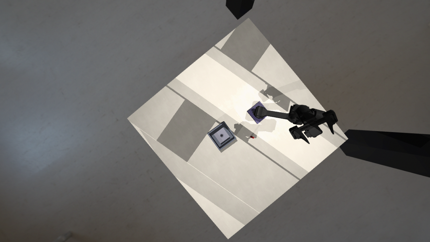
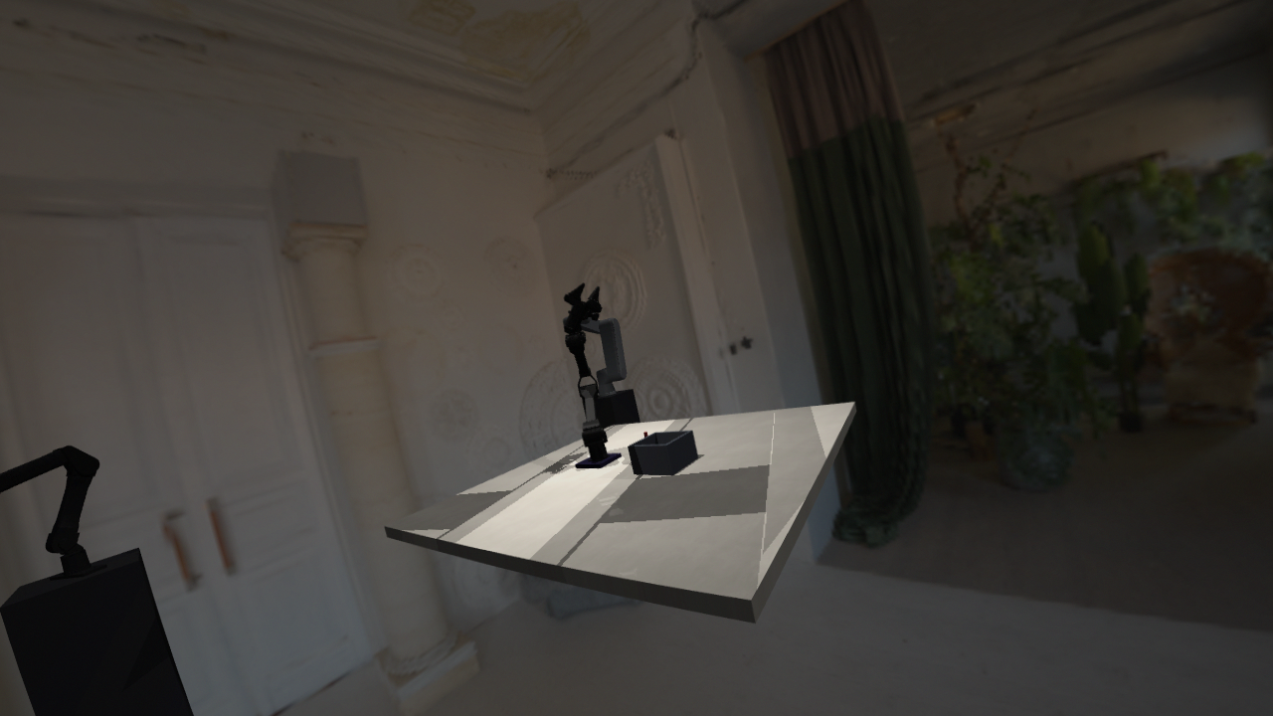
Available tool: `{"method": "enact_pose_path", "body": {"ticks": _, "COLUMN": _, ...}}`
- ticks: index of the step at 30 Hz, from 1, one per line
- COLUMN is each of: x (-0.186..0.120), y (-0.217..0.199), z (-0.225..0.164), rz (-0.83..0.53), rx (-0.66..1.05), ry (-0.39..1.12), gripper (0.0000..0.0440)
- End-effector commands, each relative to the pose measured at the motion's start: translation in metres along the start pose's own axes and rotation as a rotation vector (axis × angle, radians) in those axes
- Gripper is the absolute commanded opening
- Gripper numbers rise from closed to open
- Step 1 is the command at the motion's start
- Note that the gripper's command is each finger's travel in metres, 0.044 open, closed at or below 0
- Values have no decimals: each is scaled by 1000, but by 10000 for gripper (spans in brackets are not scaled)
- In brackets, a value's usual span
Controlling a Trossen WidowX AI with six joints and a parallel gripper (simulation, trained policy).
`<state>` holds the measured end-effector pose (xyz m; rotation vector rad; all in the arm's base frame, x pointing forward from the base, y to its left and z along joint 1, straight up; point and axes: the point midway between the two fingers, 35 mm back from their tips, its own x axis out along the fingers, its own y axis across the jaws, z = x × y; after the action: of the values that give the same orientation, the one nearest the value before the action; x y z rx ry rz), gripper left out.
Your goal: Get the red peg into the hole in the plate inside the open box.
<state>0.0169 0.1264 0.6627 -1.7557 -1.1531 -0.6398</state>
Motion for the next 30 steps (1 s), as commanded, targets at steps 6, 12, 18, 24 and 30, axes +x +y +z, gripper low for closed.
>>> {"method": "enact_pose_path", "body": {"ticks": 6, "x": -10, "y": 23, "z": -44, "rz": -6, "rx": 259, "ry": 133, "gripper": 440}}
{"method": "enact_pose_path", "body": {"ticks": 12, "x": -18, "y": 46, "z": -71, "rz": 0, "rx": 443, "ry": 229, "gripper": 440}}
{"method": "enact_pose_path", "body": {"ticks": 18, "x": -28, "y": 76, "z": -94, "rz": 17, "rx": 625, "ry": 325, "gripper": 440}}
{"method": "enact_pose_path", "body": {"ticks": 24, "x": -37, "y": 110, "z": -111, "rz": 46, "rx": 805, "ry": 423, "gripper": 440}}
{"method": "enact_pose_path", "body": {"ticks": 30, "x": -48, "y": 147, "z": -120, "rz": 82, "rx": 983, "ry": 522, "gripper": 440}}
